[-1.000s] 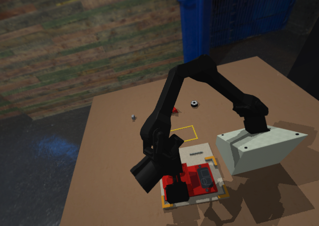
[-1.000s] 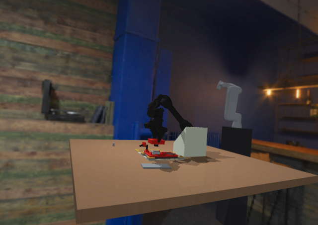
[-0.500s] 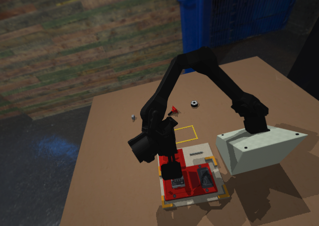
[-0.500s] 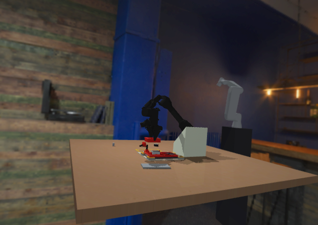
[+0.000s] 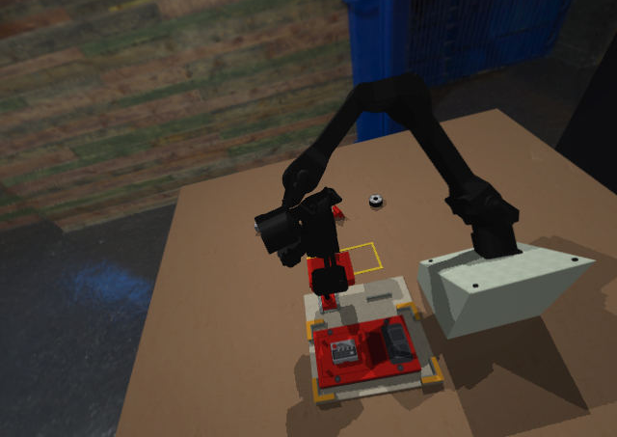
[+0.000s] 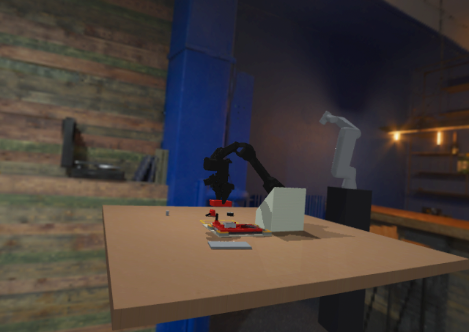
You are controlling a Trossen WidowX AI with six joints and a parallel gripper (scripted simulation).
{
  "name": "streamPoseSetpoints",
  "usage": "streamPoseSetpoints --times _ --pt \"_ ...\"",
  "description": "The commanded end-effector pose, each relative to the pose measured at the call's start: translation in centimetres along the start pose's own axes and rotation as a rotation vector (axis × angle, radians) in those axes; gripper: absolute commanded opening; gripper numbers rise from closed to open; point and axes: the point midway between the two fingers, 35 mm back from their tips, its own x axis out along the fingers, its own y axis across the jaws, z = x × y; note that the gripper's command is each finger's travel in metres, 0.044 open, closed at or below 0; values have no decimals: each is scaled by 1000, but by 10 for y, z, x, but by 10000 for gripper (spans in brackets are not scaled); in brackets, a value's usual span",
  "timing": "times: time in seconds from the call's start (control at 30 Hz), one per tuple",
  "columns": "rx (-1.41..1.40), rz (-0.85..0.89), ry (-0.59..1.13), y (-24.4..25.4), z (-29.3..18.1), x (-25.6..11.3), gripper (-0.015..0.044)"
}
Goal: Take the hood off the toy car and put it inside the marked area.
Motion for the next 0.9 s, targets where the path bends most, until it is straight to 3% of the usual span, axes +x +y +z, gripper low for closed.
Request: streamPoseSetpoints --times 0.0,0.4,0.87 --pt "-8 -12 -4 -21 -6 -2 0" --pt "-16 -47 0 -82 -31 -4 0" --pt "-16 -46 0 -83 -31 5 0"
